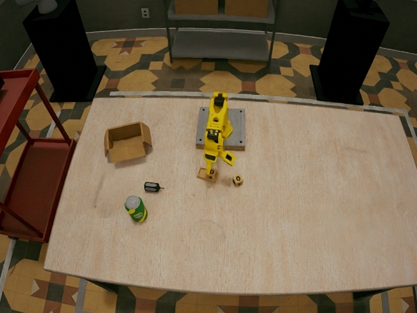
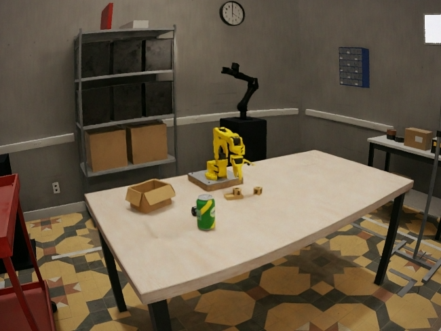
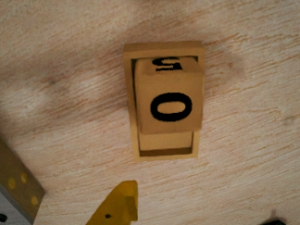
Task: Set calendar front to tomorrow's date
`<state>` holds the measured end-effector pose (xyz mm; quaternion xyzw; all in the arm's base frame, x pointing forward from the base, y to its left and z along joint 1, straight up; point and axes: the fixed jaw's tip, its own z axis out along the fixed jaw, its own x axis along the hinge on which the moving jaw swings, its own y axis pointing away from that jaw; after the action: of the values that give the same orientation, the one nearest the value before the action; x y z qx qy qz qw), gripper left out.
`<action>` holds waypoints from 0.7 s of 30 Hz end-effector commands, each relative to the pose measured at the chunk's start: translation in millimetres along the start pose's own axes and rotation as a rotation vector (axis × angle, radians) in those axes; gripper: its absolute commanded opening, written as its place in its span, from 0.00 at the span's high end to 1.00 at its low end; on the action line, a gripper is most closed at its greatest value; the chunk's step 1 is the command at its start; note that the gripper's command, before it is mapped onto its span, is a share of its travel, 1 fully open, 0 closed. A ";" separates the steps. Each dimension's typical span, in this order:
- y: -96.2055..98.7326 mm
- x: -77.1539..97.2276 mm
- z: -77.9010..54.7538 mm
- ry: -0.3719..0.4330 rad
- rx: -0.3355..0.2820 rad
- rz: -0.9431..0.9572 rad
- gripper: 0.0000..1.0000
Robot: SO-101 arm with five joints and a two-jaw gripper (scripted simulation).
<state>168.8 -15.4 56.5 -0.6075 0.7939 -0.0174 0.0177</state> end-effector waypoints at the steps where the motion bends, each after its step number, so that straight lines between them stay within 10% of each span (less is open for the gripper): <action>1: -6.5 0.0 -15.4 -0.017 0.099 0.002 0.65; 14: -16.0 -1.5 -59.5 -0.066 0.393 0.002 0.65; 21: -16.2 -1.5 -66.1 -0.073 0.436 0.002 0.65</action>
<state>182.0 -16.5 119.1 -0.5909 0.7720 -0.1599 0.1712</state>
